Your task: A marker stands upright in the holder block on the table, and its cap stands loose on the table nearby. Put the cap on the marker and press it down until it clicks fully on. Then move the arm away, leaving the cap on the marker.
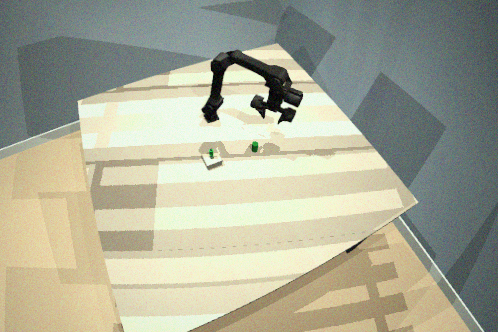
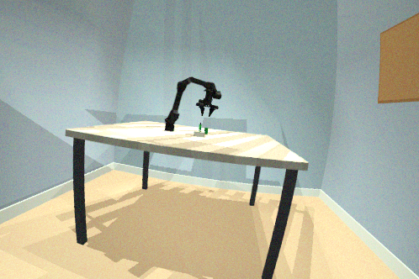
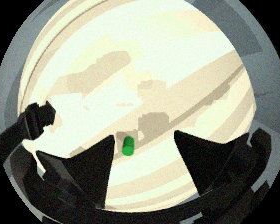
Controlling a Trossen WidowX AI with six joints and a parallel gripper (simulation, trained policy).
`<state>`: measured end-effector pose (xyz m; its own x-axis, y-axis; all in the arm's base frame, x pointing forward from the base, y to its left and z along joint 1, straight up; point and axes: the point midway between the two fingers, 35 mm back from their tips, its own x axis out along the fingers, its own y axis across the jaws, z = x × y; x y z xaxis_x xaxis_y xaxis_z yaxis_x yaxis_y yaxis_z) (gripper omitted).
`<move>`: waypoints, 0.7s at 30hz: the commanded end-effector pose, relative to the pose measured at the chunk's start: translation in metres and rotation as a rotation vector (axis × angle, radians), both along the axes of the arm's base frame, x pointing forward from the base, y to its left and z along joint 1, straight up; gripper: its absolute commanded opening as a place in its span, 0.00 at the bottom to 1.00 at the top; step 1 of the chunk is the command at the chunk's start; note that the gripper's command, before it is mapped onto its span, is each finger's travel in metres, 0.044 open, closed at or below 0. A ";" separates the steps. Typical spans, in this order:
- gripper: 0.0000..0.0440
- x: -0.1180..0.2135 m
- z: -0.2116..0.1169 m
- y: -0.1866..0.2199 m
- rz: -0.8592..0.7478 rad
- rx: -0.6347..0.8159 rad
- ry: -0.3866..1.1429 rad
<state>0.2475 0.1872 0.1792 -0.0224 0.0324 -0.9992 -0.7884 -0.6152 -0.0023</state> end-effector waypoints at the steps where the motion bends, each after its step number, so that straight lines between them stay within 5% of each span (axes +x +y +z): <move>1: 0.72 0.007 -0.004 -0.009 -0.021 -0.018 0.011; 21: 0.70 0.035 -0.025 -0.050 -0.125 -0.055 0.070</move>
